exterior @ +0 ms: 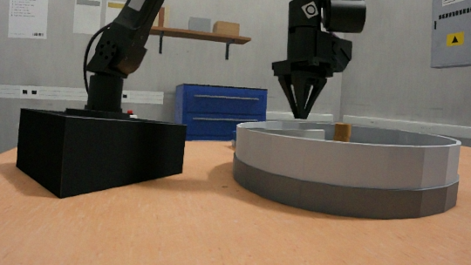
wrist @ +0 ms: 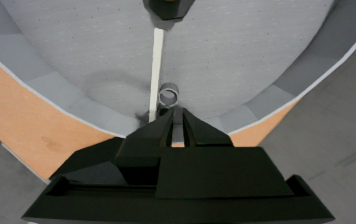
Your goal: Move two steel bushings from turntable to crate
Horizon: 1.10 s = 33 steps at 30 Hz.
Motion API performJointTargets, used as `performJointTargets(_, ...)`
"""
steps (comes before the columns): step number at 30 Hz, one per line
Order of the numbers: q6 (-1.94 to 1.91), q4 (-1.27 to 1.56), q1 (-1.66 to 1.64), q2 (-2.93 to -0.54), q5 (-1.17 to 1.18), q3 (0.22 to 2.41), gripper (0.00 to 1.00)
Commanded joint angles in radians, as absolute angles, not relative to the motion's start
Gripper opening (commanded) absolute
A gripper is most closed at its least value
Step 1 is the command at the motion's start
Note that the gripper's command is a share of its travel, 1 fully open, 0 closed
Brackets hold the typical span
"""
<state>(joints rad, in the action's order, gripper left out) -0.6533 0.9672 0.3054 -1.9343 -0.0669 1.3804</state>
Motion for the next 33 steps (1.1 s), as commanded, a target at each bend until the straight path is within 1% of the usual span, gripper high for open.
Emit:
performJointTargets(1,-0.648,0.951,0.302,-1.938,-0.081,1.351,0.12)
performJointTargets(33,-0.653,0.939,0.308,-1.908,-0.082,1.344,0.12)
